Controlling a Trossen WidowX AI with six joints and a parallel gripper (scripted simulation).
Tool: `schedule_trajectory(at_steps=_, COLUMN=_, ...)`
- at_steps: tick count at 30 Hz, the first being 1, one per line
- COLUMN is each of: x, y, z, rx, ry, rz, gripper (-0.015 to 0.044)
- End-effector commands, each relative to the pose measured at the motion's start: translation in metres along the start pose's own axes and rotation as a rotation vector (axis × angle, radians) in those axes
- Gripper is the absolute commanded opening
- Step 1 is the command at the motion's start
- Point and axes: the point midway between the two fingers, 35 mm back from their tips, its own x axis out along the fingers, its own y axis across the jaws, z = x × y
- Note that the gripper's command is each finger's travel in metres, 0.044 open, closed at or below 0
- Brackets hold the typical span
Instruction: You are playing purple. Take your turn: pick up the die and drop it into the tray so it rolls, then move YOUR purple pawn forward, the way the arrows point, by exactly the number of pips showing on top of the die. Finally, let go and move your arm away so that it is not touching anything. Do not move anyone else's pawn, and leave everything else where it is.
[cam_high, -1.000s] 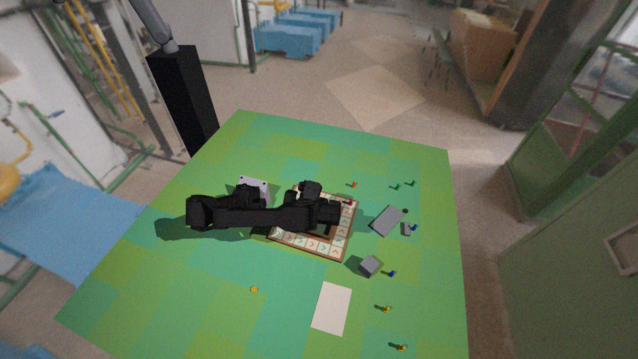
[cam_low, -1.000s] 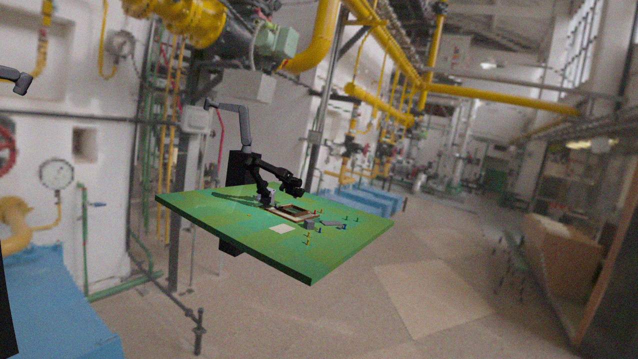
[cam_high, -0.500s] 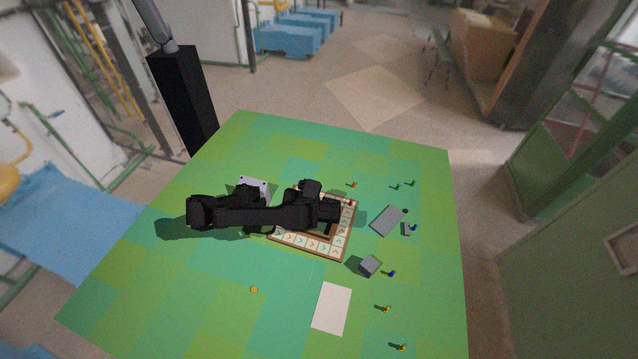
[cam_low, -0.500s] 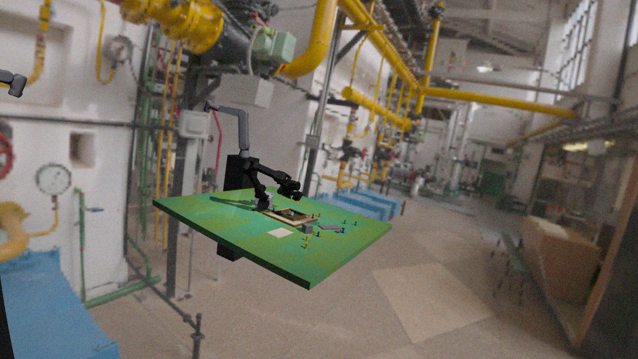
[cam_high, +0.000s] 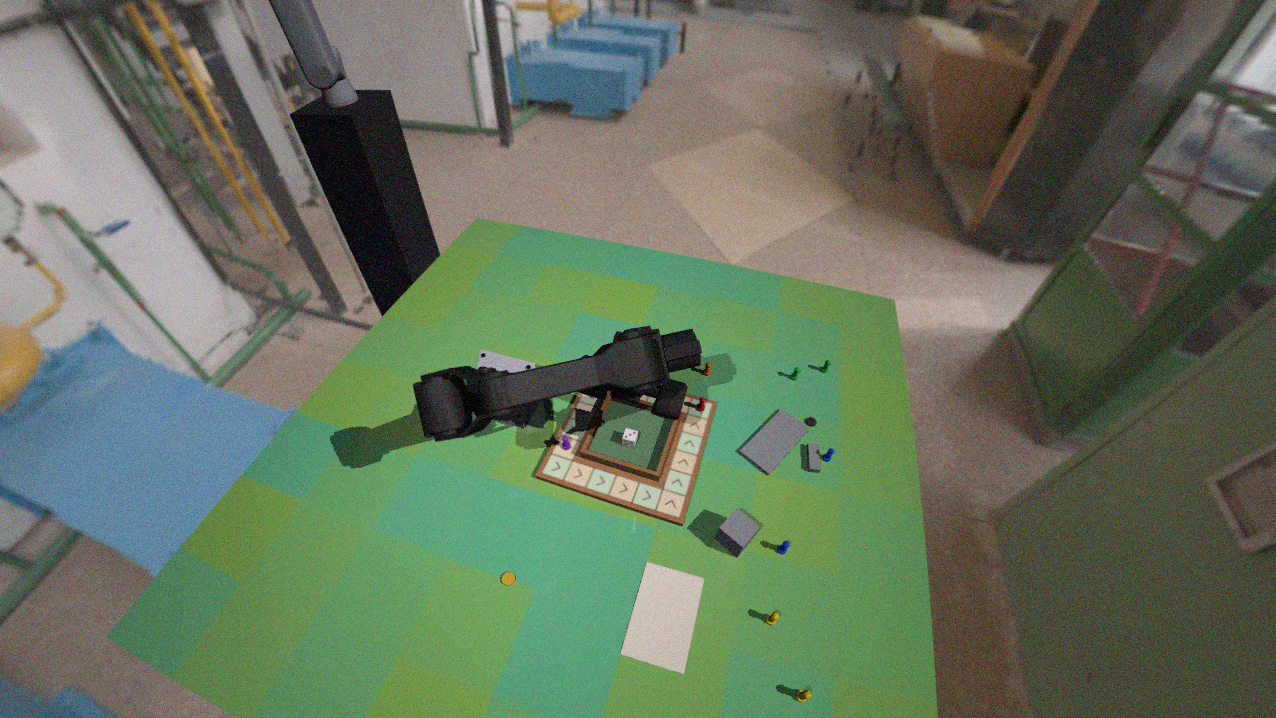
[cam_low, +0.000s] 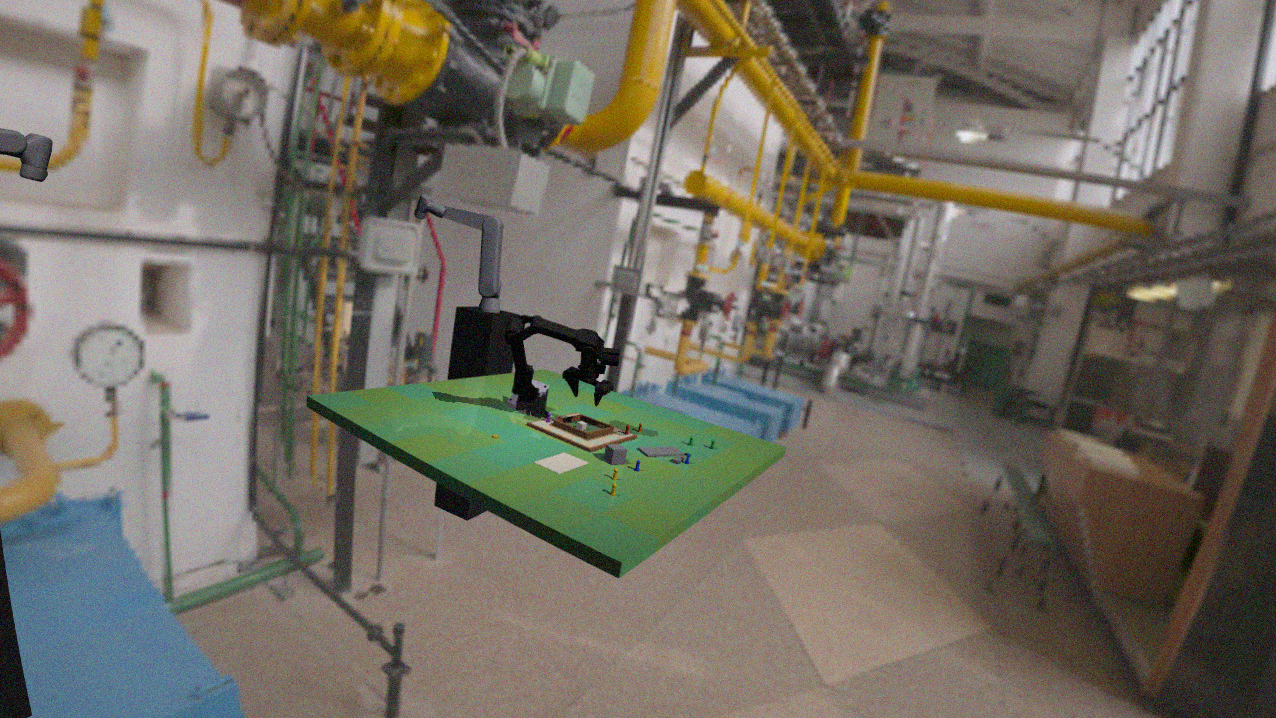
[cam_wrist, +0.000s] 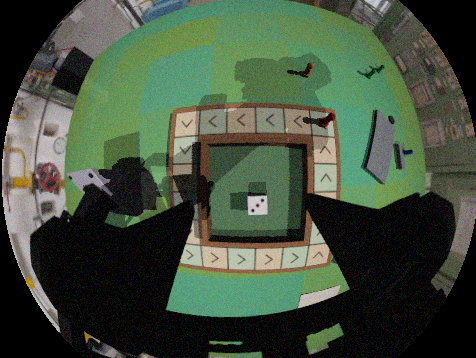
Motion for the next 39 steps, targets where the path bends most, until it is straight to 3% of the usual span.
schedule_trajectory(at_steps=1, x=0.005, y=-0.008, z=0.004, rx=-0.011, ry=0.291, rz=-0.102, gripper=0.0440)
schedule_trajectory(at_steps=6, x=0.009, y=-0.002, z=0.005, rx=-0.026, ry=0.223, rz=-0.051, gripper=0.0440)
schedule_trajectory(at_steps=9, x=0.009, y=0.013, z=-0.004, rx=0.105, ry=0.229, rz=-0.069, gripper=0.0361)
schedule_trajectory(at_steps=15, x=0.016, y=0.072, z=-0.042, rx=0.641, ry=0.240, rz=-0.154, gripper=0.0204)
schedule_trajectory(at_steps=20, x=0.027, y=0.106, z=-0.060, rx=0.940, ry=0.235, rz=-0.210, gripper=0.0200)
schedule_trajectory(at_steps=39, x=0.041, y=0.105, z=-0.069, rx=0.949, ry=0.235, rz=-0.213, gripper=0.0200)
